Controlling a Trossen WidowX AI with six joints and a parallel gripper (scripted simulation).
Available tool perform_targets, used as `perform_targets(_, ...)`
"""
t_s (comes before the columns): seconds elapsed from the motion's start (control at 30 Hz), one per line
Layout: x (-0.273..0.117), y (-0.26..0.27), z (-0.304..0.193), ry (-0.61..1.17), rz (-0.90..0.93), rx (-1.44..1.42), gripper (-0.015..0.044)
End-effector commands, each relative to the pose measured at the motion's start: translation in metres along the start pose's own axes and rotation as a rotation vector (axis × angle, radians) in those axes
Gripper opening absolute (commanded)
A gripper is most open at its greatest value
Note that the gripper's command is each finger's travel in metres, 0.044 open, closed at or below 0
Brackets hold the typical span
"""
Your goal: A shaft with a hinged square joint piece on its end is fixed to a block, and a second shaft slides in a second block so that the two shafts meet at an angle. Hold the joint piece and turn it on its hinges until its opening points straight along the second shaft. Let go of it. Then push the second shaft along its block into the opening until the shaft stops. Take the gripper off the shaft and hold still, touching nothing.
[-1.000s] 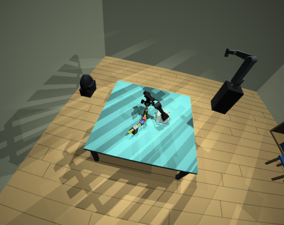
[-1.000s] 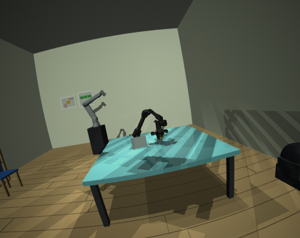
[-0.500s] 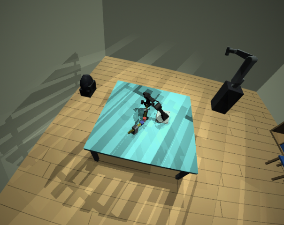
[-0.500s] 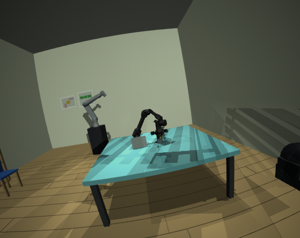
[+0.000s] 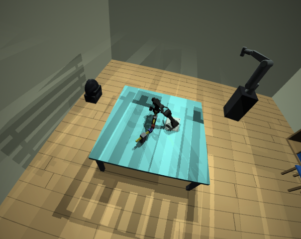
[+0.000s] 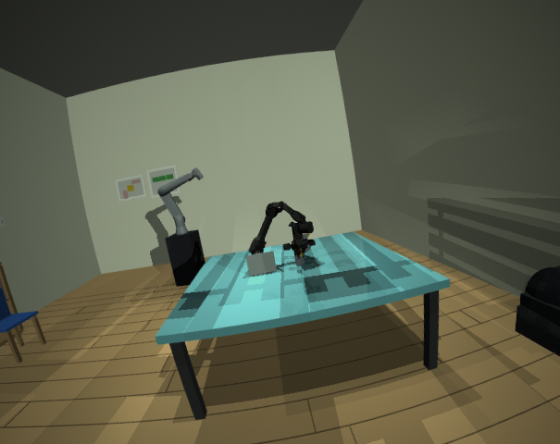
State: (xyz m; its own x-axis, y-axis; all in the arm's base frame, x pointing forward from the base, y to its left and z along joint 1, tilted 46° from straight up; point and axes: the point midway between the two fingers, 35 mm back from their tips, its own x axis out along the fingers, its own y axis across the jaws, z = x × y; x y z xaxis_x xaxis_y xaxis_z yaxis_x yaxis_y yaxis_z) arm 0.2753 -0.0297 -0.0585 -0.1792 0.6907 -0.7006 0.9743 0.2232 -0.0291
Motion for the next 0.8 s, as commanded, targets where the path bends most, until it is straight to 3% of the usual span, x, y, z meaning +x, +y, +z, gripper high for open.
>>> perform_targets(0.0, 0.0000, 0.0001, 0.0000, 0.000, -0.001, -0.001, 0.0119)
perform_targets(0.4, 0.0000, 0.0001, 0.0000, 0.000, -0.001, -0.001, 0.0434)
perform_targets(0.77, 0.0000, 0.0001, 0.0000, 0.000, -0.001, -0.001, 0.0440)
